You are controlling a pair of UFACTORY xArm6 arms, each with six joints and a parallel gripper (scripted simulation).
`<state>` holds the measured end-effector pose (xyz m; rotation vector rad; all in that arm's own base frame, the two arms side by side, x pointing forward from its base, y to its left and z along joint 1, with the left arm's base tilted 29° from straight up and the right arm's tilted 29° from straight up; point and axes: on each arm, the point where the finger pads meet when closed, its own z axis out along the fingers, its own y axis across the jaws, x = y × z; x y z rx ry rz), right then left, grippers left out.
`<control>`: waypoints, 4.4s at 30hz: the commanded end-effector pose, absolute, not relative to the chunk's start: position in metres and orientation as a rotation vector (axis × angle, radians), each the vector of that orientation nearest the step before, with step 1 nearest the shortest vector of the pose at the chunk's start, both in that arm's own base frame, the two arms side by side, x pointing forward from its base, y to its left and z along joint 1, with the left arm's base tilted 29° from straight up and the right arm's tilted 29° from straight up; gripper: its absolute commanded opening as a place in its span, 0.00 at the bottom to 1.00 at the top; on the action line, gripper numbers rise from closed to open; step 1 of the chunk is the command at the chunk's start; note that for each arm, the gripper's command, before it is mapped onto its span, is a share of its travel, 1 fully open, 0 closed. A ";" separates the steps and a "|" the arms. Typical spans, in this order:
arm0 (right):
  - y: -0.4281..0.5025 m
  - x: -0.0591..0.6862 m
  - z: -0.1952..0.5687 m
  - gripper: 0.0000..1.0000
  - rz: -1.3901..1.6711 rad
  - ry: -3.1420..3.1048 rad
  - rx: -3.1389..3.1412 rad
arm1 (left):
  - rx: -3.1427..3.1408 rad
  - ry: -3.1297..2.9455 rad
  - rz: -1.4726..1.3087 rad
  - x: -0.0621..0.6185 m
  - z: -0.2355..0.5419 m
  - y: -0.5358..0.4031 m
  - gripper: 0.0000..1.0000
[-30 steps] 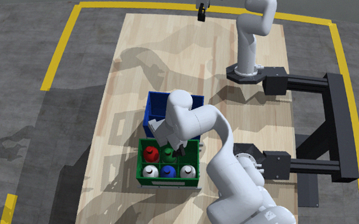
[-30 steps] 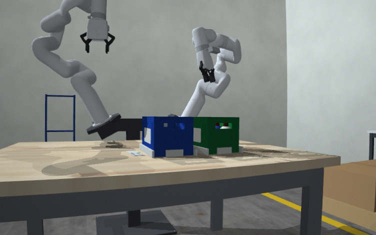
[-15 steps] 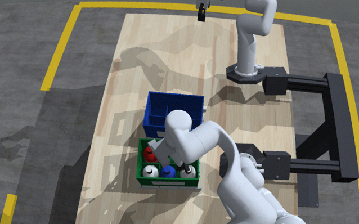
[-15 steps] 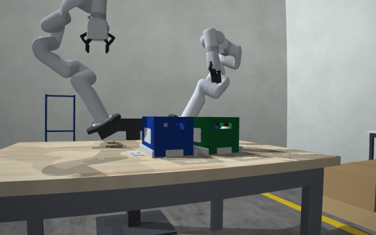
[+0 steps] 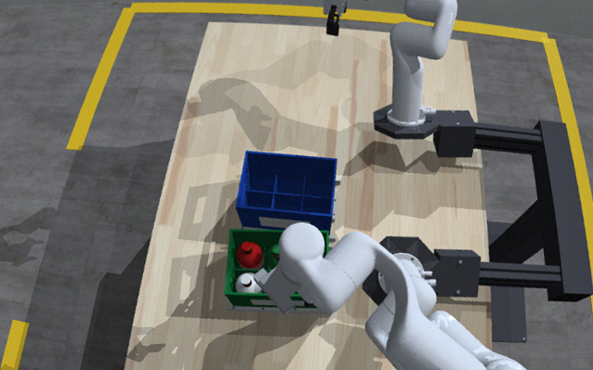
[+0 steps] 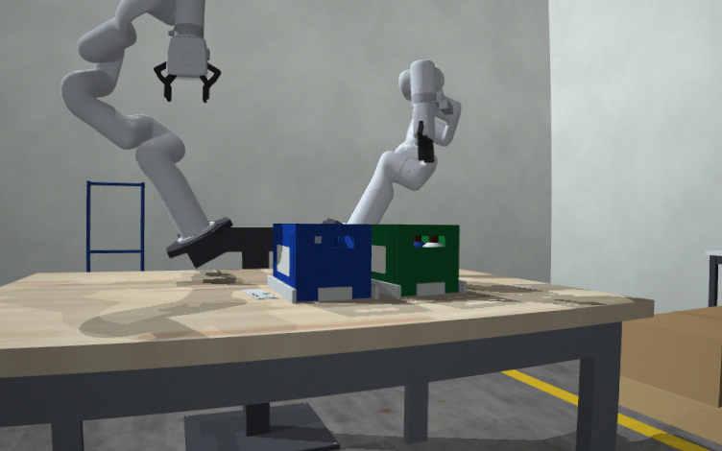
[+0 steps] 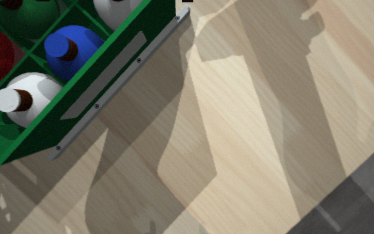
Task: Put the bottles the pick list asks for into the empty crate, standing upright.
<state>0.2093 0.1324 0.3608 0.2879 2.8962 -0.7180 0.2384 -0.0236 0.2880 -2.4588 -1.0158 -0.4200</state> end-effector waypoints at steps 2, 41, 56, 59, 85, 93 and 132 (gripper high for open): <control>0.133 0.210 0.361 1.00 -0.715 2.896 0.288 | -2.473 -1.091 -0.405 0.224 0.298 -0.003 0.65; 0.133 0.210 0.361 1.00 -0.715 2.896 0.288 | -2.607 -0.571 -0.280 0.224 0.262 -0.042 0.65; 0.133 0.210 0.361 1.00 -0.715 2.896 0.288 | -2.647 -0.101 -0.164 0.228 0.216 -0.095 0.65; 0.133 0.210 0.361 1.00 -0.715 2.896 0.288 | -2.647 -0.101 -0.164 0.229 0.210 -0.102 0.65; 0.133 0.210 0.361 1.00 -0.715 2.896 0.288 | -2.648 -0.101 -0.164 0.236 0.131 -0.194 0.65; 0.133 0.210 0.361 1.00 -0.715 2.896 0.288 | -2.648 -0.101 -0.164 0.238 0.112 -0.216 0.65; 0.133 0.210 0.361 1.00 -0.715 2.896 0.288 | -2.649 -0.100 -0.164 0.248 -0.002 -0.349 0.65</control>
